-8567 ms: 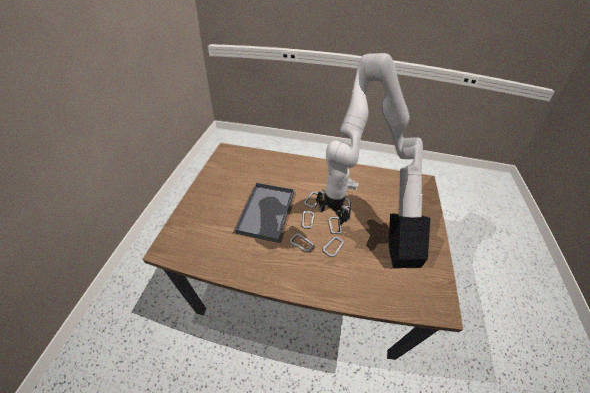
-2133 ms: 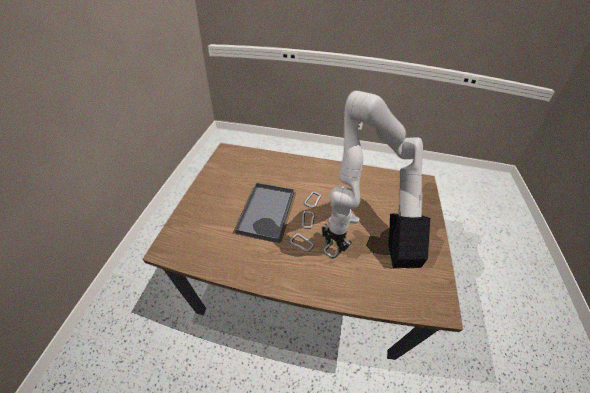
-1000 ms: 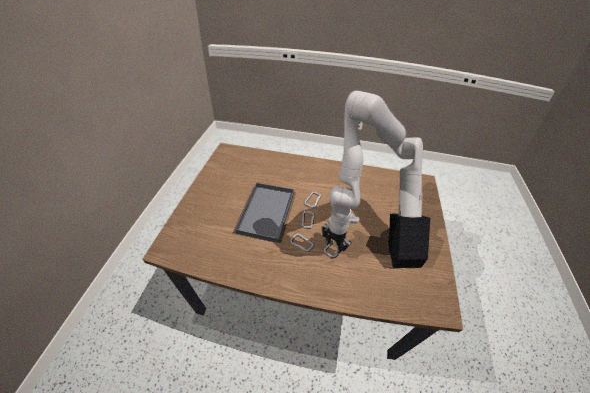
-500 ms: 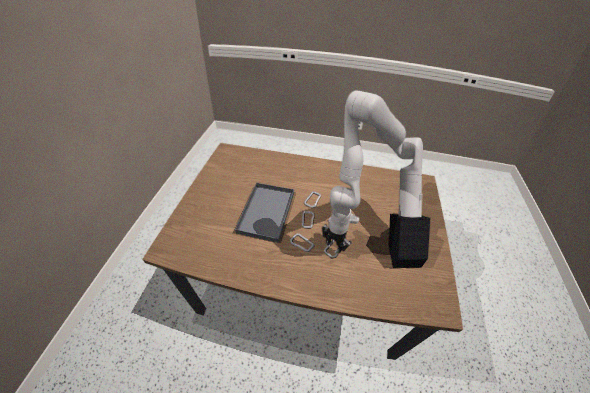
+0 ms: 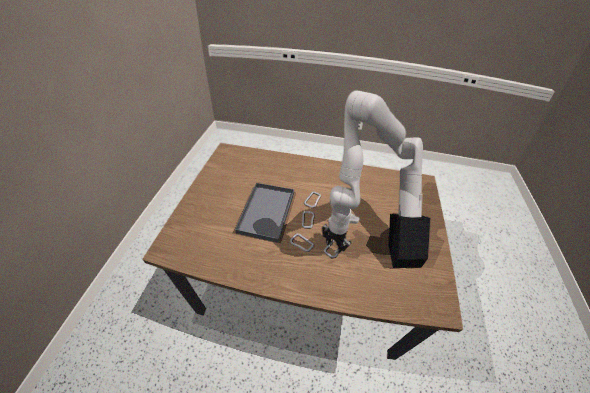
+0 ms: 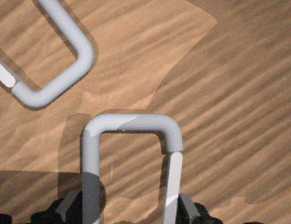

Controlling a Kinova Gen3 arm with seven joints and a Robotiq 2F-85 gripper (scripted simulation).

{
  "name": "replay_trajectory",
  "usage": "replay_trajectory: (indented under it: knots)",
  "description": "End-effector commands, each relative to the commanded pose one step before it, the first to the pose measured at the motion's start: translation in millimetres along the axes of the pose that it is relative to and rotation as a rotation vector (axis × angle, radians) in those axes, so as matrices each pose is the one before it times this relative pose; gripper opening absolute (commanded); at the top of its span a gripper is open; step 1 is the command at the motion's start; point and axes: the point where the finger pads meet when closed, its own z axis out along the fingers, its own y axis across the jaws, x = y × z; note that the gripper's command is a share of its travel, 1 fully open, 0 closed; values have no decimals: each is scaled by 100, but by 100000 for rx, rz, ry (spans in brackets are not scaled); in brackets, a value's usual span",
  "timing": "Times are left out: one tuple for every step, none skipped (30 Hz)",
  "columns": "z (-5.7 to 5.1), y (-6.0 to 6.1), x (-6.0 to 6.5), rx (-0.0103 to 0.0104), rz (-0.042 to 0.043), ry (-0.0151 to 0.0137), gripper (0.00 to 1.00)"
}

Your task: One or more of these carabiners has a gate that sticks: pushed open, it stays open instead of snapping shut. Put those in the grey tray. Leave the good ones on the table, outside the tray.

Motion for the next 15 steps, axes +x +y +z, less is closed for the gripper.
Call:
replay_trajectory:
  knots:
    - [-56, -7, -59, 24, -2, -157, 59]
    - [0, 0, 0, 0, 0, 0, 59]
    - [0, 0, 0, 0, 0, 0, 59]
    - [0, 0, 0, 0, 0, 0, 59]
    - [0, 0, 0, 0, 0, 0, 59]
    - [0, 0, 0, 0, 0, 0, 59]
    - [0, 0, 0, 0, 0, 0, 59]
    - [0, 0, 0, 0, 0, 0, 59]
    - [0, 0, 0, 0, 0, 0, 59]
    - [-5, 2, -2, -1, -4, -6, 57]
    - [0, 0, 0, 0, 0, 0, 57]
    - [0, 0, 0, 0, 0, 0, 57]
    - [0, 0, 0, 0, 0, 0, 57]
    - [0, 0, 0, 0, 0, 0, 57]
    - [0, 0, 0, 0, 0, 0, 57]
